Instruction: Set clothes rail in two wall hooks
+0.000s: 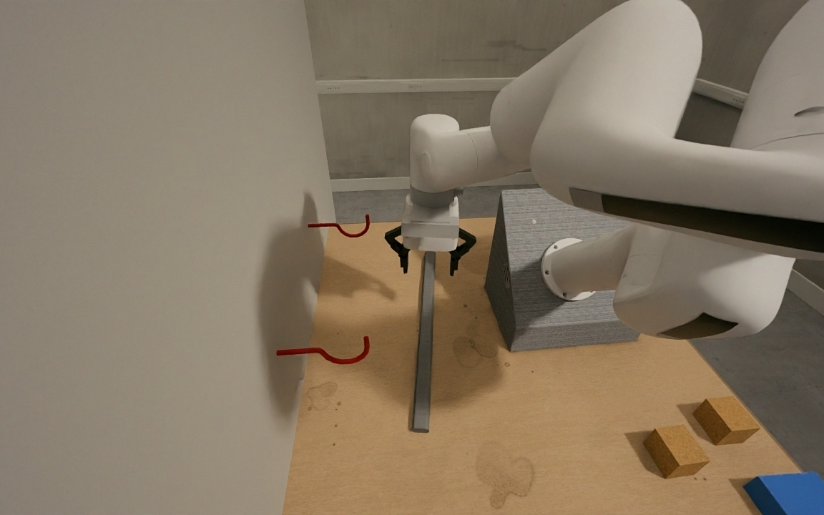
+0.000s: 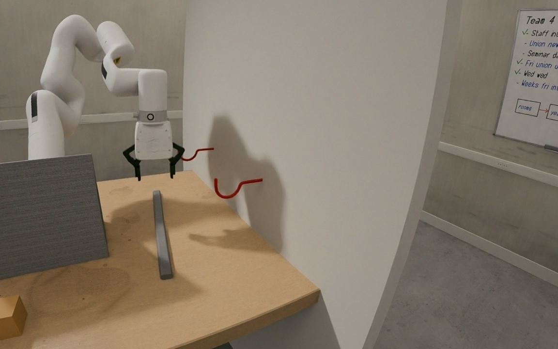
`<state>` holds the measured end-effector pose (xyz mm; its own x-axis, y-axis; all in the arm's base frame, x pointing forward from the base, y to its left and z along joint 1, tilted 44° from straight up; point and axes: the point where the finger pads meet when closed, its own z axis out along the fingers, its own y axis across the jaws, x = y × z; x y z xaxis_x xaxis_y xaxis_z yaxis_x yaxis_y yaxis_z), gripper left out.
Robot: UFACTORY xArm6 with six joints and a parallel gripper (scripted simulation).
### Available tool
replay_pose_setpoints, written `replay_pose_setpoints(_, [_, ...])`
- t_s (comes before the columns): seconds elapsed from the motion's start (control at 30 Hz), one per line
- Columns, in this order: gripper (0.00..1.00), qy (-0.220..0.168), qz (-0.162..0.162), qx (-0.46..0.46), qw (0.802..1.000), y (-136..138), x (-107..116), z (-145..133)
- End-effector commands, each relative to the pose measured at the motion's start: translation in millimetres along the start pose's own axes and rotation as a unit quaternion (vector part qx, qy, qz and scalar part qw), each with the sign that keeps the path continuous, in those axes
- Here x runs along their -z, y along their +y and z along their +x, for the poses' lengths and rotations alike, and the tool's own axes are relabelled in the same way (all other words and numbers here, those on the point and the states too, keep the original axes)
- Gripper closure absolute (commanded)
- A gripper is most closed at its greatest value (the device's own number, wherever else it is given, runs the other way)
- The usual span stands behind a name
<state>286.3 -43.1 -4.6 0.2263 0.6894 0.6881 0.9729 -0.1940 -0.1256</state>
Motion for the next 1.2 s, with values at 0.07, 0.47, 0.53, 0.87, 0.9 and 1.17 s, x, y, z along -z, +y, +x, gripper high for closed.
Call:
replay_pose_setpoints(0.07, [0.0, -0.001, -0.002, 0.001, 1.0, 1.3, -10.6, -0.2])
replay_pose_setpoints(0.47, [0.0, -0.001, -0.002, 0.001, 1.0, 1.3, -27.3, -0.2])
replay_pose_setpoints(0.53, [0.0, -0.001, -0.002, 0.001, 1.0, 1.3, -30.7, -0.2])
replay_pose_setpoints(0.87, [0.0, 0.0, -0.002, 0.001, 1.0, 1.3, -44.0, -0.2])
replay_pose_setpoints(0.9, [0.0, 0.0, -0.002, 0.001, 1.0, 1.3, -45.7, -0.2])
replay_pose_setpoints(1.17, [0.0, 0.0, -0.001, 0.001, 1.0, 1.3, -59.1, -0.2])
